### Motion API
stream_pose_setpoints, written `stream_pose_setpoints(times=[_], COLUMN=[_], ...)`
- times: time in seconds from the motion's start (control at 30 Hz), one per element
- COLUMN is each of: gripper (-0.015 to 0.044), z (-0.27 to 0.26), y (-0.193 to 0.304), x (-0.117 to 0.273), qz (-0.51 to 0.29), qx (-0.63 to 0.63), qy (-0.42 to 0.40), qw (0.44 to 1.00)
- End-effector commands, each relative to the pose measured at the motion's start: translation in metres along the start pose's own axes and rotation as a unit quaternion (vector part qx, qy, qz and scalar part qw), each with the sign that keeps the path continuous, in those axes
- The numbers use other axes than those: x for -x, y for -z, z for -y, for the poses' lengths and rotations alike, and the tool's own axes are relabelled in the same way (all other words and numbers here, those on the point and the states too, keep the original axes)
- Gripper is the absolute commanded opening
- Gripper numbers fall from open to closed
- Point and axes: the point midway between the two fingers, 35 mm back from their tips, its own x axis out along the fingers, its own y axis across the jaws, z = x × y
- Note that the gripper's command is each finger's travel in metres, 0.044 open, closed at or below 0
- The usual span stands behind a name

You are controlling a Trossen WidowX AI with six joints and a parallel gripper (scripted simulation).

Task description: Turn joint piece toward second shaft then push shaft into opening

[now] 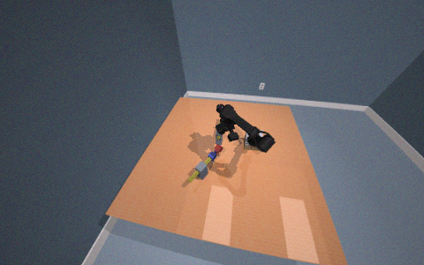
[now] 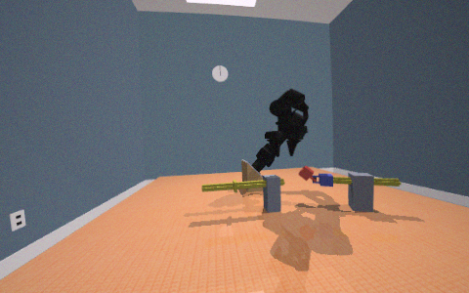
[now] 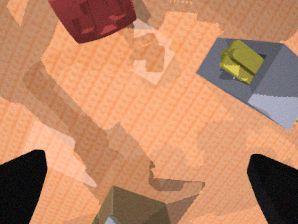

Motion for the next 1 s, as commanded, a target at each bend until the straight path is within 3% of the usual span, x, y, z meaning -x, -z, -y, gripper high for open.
stream_pose_setpoints(times=[0.0, 0.37, 0.63, 0.97], gripper=[0.0440, 0.0440, 0.0440, 0.0440], z=[0.000, -0.001, -0.001, -0.003], y=[-0.002, -0.008, -0.008, -0.008], x=[-0.002, -0.008, -0.012, -0.056], qz=[-0.032, -0.101, -0.102, -0.103], qx=[0.069, 0.217, 0.219, 0.217], qy=[0.003, 0.001, 0.001, -0.004], qw=[0.997, 0.971, 0.970, 0.971])
